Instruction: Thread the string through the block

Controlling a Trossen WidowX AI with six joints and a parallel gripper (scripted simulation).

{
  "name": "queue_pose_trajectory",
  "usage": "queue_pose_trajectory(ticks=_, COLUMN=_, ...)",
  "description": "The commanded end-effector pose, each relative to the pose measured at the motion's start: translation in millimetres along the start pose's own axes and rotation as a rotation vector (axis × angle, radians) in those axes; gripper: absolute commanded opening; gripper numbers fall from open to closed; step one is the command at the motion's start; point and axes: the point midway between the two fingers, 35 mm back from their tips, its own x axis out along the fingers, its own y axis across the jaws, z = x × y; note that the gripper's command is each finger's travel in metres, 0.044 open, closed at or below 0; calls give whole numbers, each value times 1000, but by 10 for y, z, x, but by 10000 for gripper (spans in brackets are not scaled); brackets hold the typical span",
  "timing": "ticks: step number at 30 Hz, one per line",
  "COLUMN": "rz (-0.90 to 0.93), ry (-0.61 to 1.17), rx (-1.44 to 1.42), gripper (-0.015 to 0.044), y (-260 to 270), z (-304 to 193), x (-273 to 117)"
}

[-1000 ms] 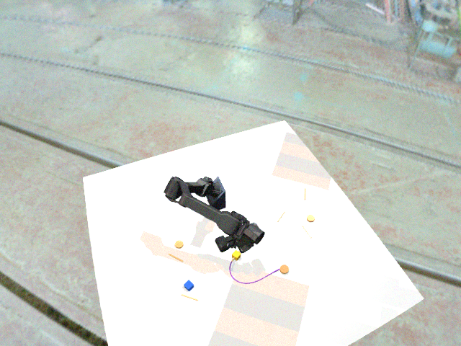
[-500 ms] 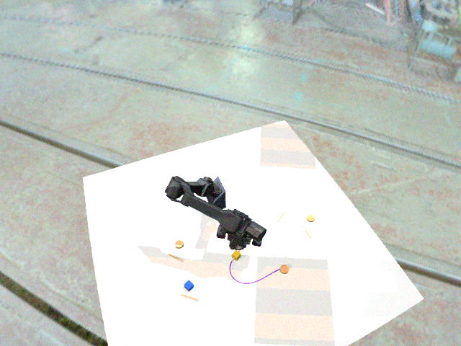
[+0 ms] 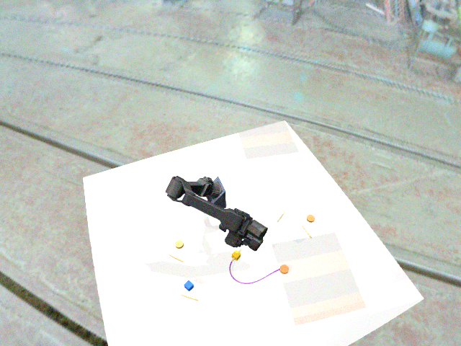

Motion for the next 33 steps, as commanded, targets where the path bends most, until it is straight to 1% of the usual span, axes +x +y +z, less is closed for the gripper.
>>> queue_pose_trajectory(ticks=1, rz=0, ry=6, rx=16, gripper=124, y=4, z=-12, x=19)
queue_pose_trajectory(ticks=33, rz=2, ry=6, rx=16, gripper=124, y=27, z=-10, x=539)
